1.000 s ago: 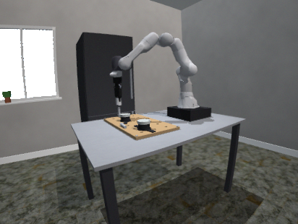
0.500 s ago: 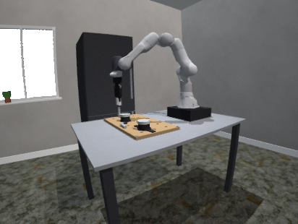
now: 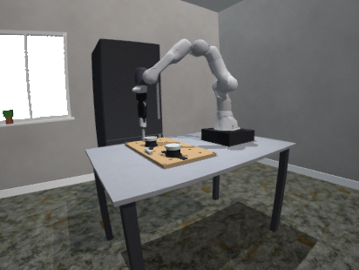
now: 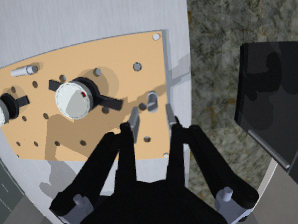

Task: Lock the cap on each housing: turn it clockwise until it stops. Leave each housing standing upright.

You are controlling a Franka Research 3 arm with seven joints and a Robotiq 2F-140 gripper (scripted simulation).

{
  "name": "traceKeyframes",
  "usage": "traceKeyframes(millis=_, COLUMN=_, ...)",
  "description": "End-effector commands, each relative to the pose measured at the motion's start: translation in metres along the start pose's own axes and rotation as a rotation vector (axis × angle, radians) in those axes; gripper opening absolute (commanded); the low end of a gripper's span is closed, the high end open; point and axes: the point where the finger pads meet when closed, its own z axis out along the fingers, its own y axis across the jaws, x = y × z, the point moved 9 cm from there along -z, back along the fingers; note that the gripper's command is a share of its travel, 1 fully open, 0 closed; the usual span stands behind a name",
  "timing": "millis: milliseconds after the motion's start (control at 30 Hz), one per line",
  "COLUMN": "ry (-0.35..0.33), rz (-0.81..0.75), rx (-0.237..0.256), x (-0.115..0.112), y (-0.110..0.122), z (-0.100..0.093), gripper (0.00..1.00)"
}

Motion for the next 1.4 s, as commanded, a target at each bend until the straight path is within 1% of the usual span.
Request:
traceKeyframes(millis=0, ry=0.002, rz=-0.004, rx=0.0, x=0.0, y=0.0, z=0.002, gripper=0.36)
traceKeyframes(millis=533, ry=0.002, rz=-0.004, rx=0.0, x=0.0, y=0.0, z=0.009, gripper=0.36)
traceKeyframes(millis=1000, ry=0.002, rz=-0.004, rx=0.0, x=0.0, y=0.0, z=0.027, gripper=0.36)
traceKeyframes(millis=1067, ry=0.002, rz=-0.004, rx=0.0, x=0.0, y=0.0, z=0.027, gripper=0.36)
traceKeyframes(millis=1367, ry=0.002, rz=-0.004, rx=0.0, x=0.0, y=0.0, z=0.04, gripper=0.36)
